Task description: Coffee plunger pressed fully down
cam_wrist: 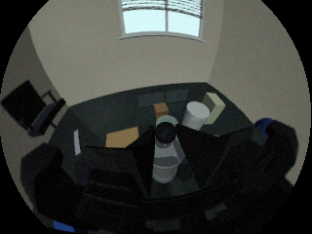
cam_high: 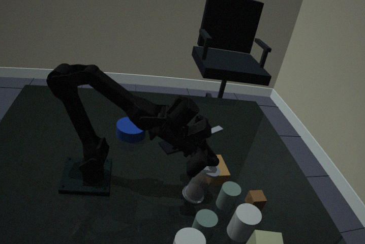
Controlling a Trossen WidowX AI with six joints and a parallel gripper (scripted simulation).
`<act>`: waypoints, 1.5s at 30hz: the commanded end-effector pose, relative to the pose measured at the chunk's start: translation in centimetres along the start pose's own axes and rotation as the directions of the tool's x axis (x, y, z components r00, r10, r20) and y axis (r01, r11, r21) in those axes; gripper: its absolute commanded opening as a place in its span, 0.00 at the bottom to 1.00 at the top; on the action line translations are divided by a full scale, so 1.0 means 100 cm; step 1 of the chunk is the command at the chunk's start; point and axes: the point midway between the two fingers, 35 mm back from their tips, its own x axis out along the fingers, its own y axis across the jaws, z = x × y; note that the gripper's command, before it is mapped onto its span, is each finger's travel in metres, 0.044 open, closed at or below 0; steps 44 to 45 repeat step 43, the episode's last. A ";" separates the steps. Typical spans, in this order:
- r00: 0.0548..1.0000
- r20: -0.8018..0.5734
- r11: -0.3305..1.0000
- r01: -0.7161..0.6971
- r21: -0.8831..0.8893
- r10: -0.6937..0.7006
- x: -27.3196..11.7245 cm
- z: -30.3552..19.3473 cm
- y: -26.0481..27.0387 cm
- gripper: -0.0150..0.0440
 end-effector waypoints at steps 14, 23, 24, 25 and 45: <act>1.000 -0.001 1.000 0.000 0.000 0.000 0.000 0.000 0.000 0.85; 1.000 -0.004 1.000 0.001 0.002 -0.001 -0.011 0.010 -0.001 1.00; 1.000 -0.005 1.000 0.002 0.003 -0.002 -0.017 0.016 -0.002 1.00; 1.000 -0.007 1.000 0.002 0.004 -0.002 -0.026 0.022 -0.002 1.00; 1.000 -0.018 1.000 0.005 0.011 -0.005 -0.073 0.045 -0.004 1.00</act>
